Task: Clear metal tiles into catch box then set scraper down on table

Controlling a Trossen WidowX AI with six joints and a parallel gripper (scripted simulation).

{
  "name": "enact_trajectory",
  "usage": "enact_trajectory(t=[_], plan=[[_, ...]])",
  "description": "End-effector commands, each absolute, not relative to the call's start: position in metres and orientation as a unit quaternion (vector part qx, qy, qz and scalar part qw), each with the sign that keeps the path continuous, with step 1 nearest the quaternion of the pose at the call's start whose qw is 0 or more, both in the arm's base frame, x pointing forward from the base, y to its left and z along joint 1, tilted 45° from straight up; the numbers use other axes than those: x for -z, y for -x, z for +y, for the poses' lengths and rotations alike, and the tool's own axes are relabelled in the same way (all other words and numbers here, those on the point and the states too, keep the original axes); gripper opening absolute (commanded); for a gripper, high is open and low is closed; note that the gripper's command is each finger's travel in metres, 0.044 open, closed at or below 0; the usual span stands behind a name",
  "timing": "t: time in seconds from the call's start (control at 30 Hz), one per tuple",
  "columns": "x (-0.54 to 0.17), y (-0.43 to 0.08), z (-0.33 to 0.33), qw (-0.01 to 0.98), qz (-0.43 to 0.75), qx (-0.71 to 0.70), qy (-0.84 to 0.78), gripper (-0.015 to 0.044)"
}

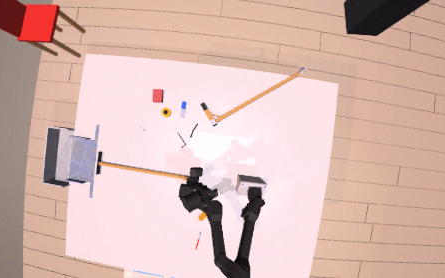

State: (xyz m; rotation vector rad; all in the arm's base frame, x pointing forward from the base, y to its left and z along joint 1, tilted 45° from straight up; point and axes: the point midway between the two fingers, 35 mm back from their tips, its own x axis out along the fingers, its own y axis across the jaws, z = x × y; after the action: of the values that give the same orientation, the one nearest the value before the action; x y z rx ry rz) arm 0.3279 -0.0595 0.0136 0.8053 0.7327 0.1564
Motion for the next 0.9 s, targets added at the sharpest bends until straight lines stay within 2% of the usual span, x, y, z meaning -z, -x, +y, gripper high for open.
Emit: enact_trajectory(t=[0.0, 0.47, 0.87], plan=[[-0.014, -0.328, -0.059, 0.853, 0.348, -0.074, -0.383, 0.0079], [-0.015, -0.328, -0.061, 0.853, 0.349, -0.074, -0.382, 0.044], [-0.028, -0.319, -0.086, 0.852, 0.359, -0.07, -0.375, 0.044]])
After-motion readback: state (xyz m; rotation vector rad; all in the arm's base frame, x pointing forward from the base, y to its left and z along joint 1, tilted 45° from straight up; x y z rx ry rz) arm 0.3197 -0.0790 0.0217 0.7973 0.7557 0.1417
